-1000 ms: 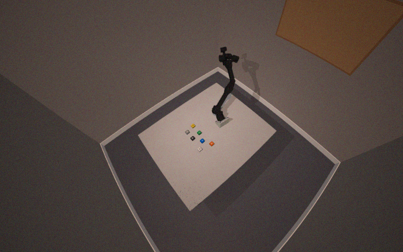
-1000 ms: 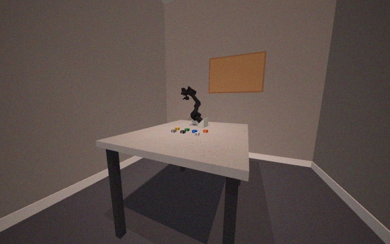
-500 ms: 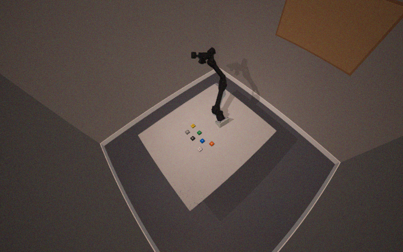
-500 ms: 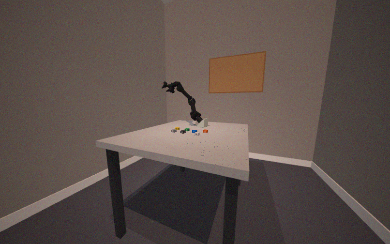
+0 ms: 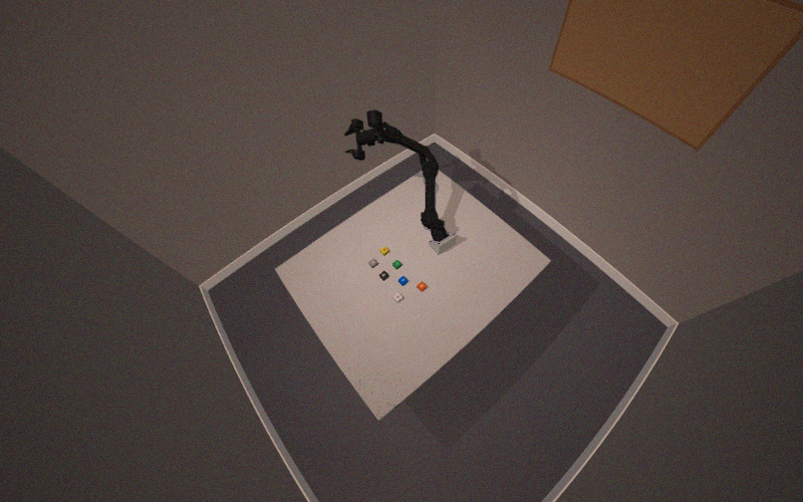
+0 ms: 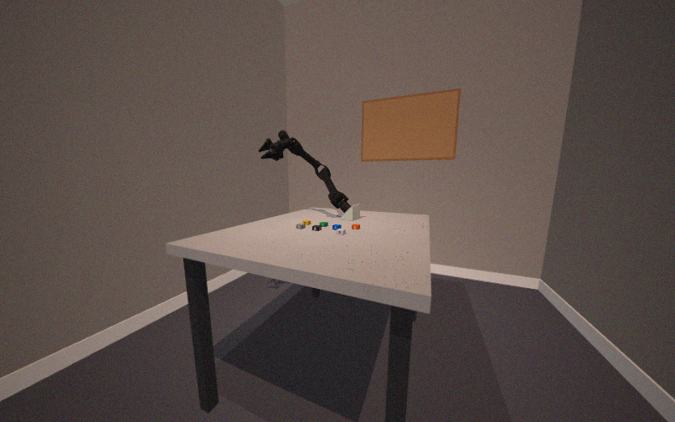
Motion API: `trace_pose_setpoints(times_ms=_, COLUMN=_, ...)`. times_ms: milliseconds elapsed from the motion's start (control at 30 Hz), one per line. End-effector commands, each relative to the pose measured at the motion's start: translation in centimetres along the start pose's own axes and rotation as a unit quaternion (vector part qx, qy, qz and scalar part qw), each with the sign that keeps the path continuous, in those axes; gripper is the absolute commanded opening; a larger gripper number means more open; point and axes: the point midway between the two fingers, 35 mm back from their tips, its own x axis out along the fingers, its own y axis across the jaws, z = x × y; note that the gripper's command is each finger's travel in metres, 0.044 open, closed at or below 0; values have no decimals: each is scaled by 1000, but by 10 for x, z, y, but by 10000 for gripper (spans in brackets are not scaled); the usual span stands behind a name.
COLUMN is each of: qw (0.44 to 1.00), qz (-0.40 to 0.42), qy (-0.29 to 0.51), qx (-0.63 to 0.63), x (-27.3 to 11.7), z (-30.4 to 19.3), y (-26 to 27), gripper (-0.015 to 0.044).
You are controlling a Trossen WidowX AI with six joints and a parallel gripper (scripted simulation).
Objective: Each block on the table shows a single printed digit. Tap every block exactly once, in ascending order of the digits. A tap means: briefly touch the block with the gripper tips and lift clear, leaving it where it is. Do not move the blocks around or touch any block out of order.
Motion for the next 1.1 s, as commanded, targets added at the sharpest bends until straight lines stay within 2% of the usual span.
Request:
trace_pose_setpoints(times_ms=0, qw=982, qz=-70, qy=28, qx=-172, x=14, z=-32, y=-66, gripper=400)
trace_pose_setpoints(times_ms=100, qw=941, qz=-125, qy=57, qx=-310, x=18, z=-50, y=-122, gripper=400)
trace_pose_setpoints(times_ms=200, qw=873, qz=-177, qy=94, qx=-444, x=16, z=-61, y=-179, gripper=400)
trace_pose_setpoints(times_ms=367, qw=694, qz=-257, qy=171, qx=-651, x=0, z=-63, y=-276, gripper=400)
trace_pose_setpoints(times_ms=467, qw=542, qz=-298, qy=225, qx=-753, x=-19, z=-51, y=-331, gripper=400)
trace_pose_setpoints(times_ms=533, qw=419, qz=-321, qy=264, qx=-808, x=-35, z=-38, y=-366, gripper=400)
trace_pose_setpoints(times_ms=600, qw=277, qz=-340, qy=305, qx=-846, x=-53, z=-19, y=-396, gripper=400)
trace_pose_setpoints(times_ms=700, qw=31, qz=-359, qy=365, qx=-859, x=-85, z=17, y=-431, gripper=400)
trace_pose_setpoints(times_ms=767, qw=-83, qz=-363, qy=388, qx=-843, x=-99, z=34, y=-441, gripper=400)
trace_pose_setpoints(times_ms=833, qw=-118, qz=-364, qy=395, qx=-835, x=-103, z=40, y=-443, gripper=400)
trace_pose_setpoints(times_ms=1067, qw=-118, qz=-364, qy=395, qx=-835, x=-103, z=40, y=-443, gripper=400)
